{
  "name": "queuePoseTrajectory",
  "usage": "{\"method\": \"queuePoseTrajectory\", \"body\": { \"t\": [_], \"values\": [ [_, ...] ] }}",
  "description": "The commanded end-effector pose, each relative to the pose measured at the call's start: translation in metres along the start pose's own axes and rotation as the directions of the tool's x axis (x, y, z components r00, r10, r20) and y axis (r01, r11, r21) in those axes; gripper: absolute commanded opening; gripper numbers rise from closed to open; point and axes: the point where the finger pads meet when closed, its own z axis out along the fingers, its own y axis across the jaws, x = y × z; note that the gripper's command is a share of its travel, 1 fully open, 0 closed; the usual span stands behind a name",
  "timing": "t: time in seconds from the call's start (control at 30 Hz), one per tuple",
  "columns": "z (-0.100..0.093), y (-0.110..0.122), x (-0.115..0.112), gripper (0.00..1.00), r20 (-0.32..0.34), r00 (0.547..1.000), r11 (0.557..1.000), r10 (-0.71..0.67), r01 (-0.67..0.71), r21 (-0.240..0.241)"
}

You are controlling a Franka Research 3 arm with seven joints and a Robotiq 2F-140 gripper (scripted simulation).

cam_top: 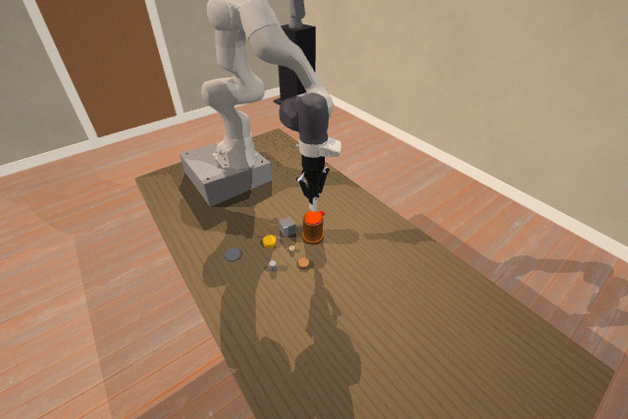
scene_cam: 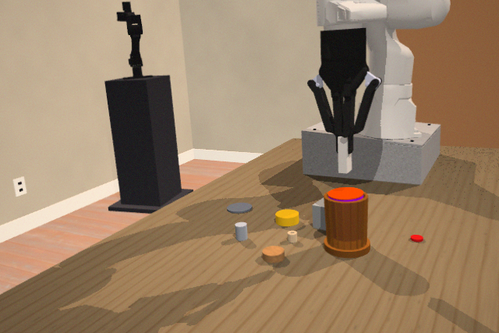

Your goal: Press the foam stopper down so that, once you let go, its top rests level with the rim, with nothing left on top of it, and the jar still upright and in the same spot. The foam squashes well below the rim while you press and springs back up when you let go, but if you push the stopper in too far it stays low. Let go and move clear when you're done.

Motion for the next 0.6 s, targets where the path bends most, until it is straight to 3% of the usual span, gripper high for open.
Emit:
{"method": "queuePoseTrajectory", "body": {
  "t": [0.0,0.3,0.57],
  "values": [
    [0.007,0.000,0.000,0.00,0.000,1.000,1.000,-0.005,0.005,0.001],
    [0.013,0.000,0.000,0.00,0.000,1.000,1.000,-0.005,0.005,0.001],
    [0.034,0.000,0.000,0.00,0.000,1.000,1.000,-0.005,0.005,0.001]
  ]
}}
